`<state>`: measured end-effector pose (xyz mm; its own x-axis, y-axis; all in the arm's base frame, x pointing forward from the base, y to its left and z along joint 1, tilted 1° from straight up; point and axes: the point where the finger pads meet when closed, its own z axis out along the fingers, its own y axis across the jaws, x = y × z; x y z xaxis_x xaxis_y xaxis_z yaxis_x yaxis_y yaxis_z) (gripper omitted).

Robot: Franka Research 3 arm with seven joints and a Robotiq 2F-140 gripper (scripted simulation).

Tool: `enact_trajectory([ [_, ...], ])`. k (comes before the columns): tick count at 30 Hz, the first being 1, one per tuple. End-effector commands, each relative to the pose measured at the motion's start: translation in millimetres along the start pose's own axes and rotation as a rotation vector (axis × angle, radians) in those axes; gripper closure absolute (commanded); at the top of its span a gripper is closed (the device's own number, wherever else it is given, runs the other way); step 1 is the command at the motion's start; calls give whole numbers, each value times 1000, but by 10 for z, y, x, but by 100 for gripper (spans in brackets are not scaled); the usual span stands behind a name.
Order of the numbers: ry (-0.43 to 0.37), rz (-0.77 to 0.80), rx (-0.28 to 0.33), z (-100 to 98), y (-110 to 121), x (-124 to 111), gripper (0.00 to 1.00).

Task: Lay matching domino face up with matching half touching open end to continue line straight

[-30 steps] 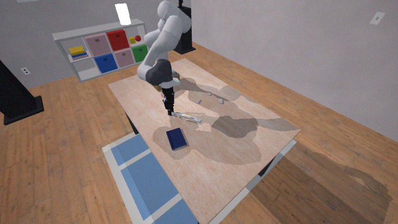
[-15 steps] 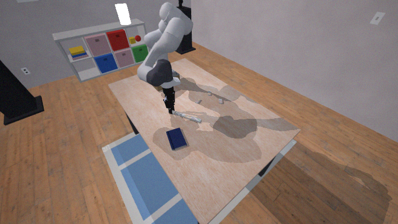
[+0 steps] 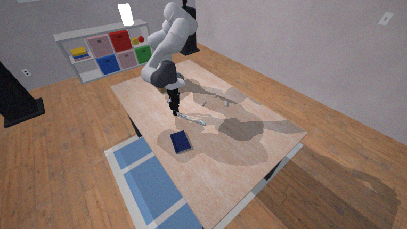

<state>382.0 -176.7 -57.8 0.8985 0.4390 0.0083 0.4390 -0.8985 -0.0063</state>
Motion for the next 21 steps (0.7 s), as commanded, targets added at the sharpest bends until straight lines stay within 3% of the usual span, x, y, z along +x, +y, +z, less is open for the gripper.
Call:
enact_trajectory([
  [1, -4, 7, 3, 15, -45, -7, 78],
  [21, -4, 7, 3, 14, -142, 17, 78],
])
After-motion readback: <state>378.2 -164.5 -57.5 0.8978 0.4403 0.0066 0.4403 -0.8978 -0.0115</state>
